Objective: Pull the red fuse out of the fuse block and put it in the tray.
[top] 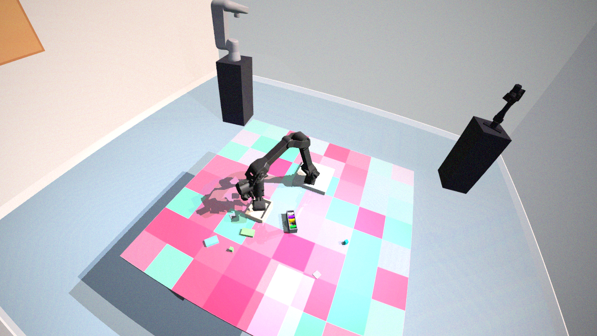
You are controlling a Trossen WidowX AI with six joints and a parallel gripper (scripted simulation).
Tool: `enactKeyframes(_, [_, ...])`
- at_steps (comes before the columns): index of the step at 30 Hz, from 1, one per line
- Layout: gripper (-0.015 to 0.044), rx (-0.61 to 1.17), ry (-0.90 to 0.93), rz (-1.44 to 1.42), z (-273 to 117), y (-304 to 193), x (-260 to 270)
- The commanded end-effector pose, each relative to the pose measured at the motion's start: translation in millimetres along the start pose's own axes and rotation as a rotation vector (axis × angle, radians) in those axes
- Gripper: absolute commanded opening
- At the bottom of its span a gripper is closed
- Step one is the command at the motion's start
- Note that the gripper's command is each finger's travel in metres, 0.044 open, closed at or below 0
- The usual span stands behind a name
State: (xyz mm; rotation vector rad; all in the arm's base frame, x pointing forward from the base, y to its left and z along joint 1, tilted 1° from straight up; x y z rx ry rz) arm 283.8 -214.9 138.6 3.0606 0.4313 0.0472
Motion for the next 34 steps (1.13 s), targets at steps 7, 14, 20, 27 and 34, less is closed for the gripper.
enactKeyframes(7, [0.033, 0.004, 0.0, -0.002, -18.5, 0.0, 0.1])
enactKeyframes(14, [0.033, 0.008, 0.001, -0.003, -37.2, -1.0, -0.5])
enactKeyframes(20, [0.033, 0.001, -0.001, 0.0, -37.1, -0.7, -1.0])
enactKeyframes(27, [0.033, 0.001, -0.001, 0.0, -37.1, -0.7, -1.0])
enactKeyframes(34, [0.033, 0.001, -0.001, 0.0, -37.1, -0.7, -1.0])
Point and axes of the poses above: the point midway between the two fingers, 35 mm back from their tips, its own z axis out along the fingers, its own x axis across the jaws, y = z × x, the point moved 6 cm from there along -z, back along the fingers, and after that the axes turned 8 degrees about z, right-handed, at the moved point
